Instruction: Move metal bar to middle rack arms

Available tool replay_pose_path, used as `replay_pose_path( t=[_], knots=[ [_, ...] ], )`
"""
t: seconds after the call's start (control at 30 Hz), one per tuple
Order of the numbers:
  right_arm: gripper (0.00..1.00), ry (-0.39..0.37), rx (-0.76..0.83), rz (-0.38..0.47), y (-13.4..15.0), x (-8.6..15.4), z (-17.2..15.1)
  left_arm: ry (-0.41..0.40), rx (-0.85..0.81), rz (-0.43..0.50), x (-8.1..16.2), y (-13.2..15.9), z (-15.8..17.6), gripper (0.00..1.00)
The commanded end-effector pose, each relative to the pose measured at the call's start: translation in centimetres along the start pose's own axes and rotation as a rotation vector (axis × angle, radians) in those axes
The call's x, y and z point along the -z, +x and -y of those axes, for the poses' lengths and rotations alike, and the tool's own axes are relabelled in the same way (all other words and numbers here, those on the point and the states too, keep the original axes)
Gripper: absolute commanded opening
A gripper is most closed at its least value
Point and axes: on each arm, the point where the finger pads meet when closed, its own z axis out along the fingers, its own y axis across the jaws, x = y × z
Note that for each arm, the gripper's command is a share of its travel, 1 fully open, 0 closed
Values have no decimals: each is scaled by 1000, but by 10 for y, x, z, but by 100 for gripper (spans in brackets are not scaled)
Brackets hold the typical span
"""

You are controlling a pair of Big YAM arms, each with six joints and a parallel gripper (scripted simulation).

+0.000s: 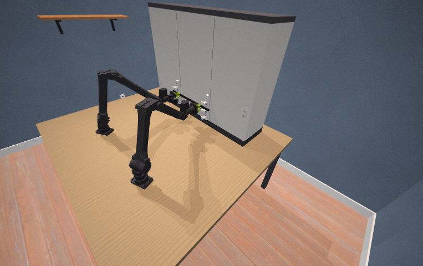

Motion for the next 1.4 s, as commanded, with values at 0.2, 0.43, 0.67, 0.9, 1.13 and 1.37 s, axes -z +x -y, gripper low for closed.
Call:
replay_pose_path(
  t=[0.2,0.43,0.67,0.9,1.13,1.37],
  knots=[
    [0,84,-30,-5,0,-12,37,-60,12,-7,-12,3,-20,0],
    [0,84,-30,-5,0,-11,34,-60,12,-7,-11,3,-17,0],
    [0,84,-30,-5,0,-10,31,-60,12,-7,-11,3,-14,0],
    [0,84,-30,-5,0,-10,29,-60,12,-7,-11,3,-12,0],
    [0,84,-30,-5,0,-10,27,-60,12,-7,-11,3,-10,0],
    [0,84,-30,-5,0,-10,25,-60,12,-7,-11,3,-8,0]
  ],
)
